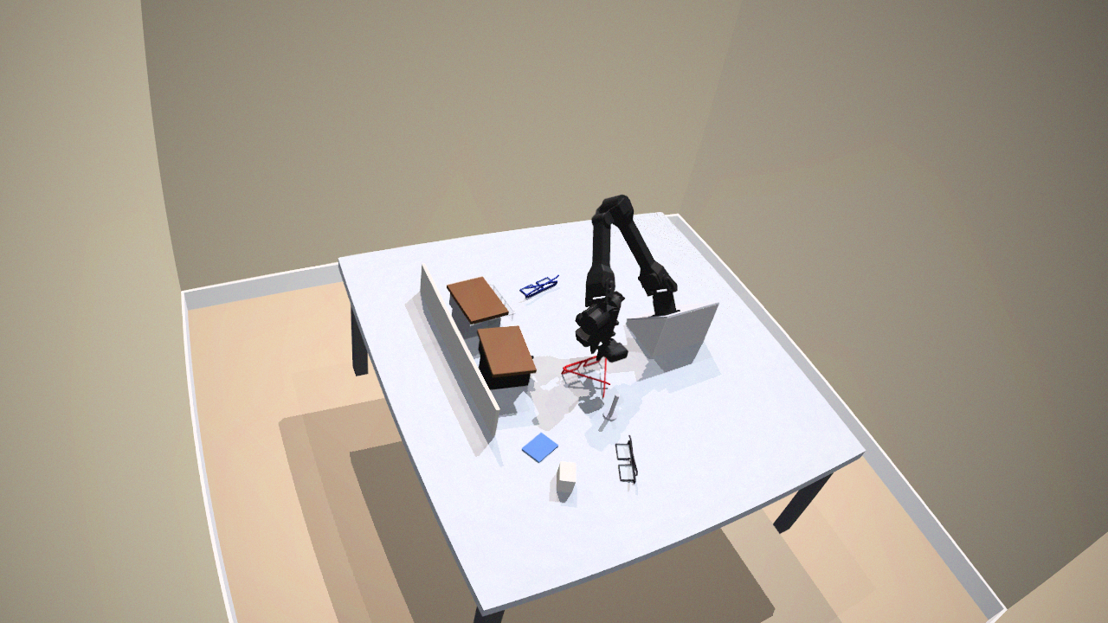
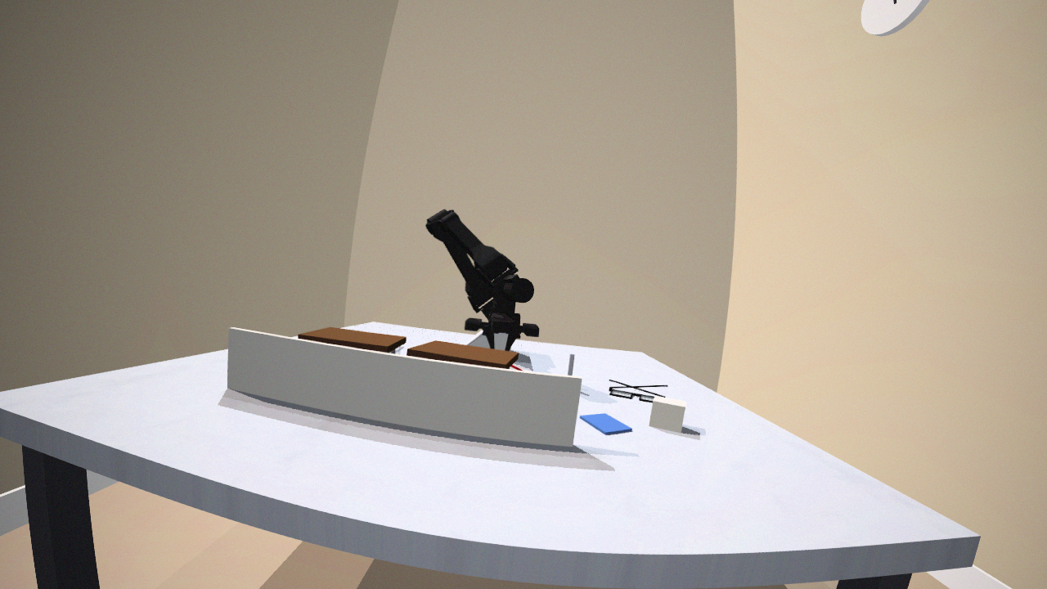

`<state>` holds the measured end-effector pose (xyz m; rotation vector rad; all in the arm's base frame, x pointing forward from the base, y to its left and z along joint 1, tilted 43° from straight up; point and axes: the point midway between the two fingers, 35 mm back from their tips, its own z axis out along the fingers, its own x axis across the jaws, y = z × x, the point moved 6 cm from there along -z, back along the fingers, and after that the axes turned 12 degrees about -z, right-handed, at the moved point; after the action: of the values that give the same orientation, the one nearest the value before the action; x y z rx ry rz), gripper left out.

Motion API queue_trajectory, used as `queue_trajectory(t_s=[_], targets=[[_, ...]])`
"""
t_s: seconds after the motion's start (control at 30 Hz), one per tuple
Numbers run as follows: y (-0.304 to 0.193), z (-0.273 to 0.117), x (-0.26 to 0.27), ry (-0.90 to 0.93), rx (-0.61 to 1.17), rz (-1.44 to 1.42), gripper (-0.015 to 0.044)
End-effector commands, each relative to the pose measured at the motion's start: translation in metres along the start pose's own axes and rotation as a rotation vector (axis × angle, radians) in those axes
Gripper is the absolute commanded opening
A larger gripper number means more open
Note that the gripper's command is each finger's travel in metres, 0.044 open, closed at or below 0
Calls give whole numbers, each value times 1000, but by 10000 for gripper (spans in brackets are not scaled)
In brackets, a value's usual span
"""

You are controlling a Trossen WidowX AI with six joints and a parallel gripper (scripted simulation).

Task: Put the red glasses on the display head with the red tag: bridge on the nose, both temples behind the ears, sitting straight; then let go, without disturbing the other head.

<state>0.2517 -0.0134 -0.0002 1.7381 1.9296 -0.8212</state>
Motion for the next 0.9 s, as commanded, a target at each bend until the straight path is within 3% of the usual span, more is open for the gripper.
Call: queue_trajectory(t_s=[0.0, 0.87], targets=[[-2, 8, -1, -4, 4, -7, 120], [-4, 27, -1, -5, 7, -8, 107]])
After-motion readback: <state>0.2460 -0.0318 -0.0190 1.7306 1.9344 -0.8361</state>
